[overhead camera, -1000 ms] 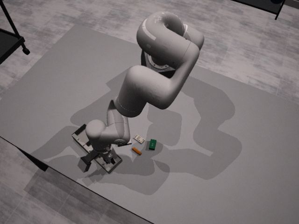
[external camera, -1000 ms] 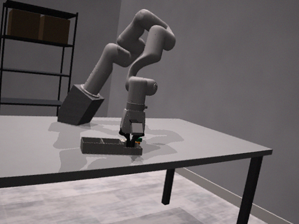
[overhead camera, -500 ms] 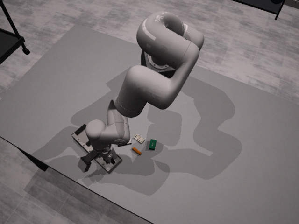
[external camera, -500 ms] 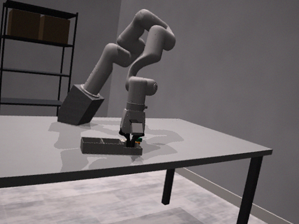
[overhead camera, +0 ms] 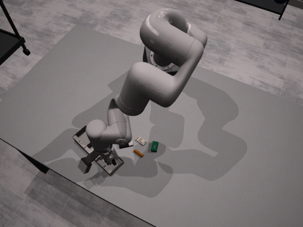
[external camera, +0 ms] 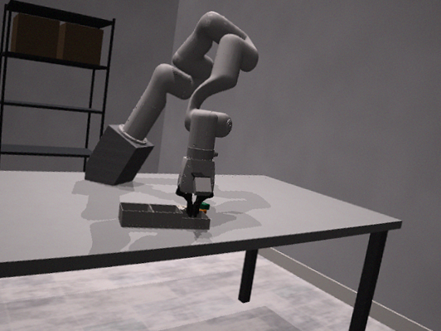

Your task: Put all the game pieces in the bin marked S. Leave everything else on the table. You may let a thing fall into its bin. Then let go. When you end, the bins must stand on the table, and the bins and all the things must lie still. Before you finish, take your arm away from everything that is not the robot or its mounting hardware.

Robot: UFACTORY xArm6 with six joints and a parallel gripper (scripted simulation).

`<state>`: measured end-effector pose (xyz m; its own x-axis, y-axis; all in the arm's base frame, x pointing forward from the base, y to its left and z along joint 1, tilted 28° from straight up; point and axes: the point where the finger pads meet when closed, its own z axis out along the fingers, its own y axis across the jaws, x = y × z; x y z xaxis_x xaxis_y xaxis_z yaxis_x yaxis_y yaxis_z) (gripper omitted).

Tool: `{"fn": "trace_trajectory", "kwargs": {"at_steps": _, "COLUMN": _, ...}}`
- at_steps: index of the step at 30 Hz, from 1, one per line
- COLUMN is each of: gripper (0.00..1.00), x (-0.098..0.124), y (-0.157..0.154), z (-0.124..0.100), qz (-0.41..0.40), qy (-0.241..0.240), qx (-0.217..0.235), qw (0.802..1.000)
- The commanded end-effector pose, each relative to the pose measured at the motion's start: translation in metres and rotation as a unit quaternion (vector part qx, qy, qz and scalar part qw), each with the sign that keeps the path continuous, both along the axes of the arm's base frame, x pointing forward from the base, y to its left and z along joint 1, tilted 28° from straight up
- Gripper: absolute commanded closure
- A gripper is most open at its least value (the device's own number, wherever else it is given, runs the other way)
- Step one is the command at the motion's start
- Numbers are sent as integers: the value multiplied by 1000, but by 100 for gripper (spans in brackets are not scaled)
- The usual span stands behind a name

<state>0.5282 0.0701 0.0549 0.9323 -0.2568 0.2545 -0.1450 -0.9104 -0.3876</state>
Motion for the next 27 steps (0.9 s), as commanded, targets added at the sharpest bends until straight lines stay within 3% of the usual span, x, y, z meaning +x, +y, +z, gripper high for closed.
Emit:
{"fn": "trace_trajectory", "kwargs": {"at_steps": 1, "gripper": 93, "x": -1, "y": -2, "z": 6, "qz": 0, "qy": -1, "qx": 0, "qw": 1000}}
{"fn": "trace_trajectory", "kwargs": {"at_steps": 10, "gripper": 93, "x": -4, "y": -5, "z": 15, "qz": 0, "qy": -1, "qx": 0, "qw": 1000}}
{"fn": "trace_trajectory", "kwargs": {"at_steps": 18, "gripper": 93, "x": -15, "y": -16, "z": 43, "qz": 0, "qy": -2, "qx": 0, "qw": 1000}}
{"fn": "trace_trajectory", "kwargs": {"at_steps": 27, "gripper": 93, "x": -18, "y": -18, "z": 51, "qz": 0, "qy": -2, "qx": 0, "qw": 1000}}
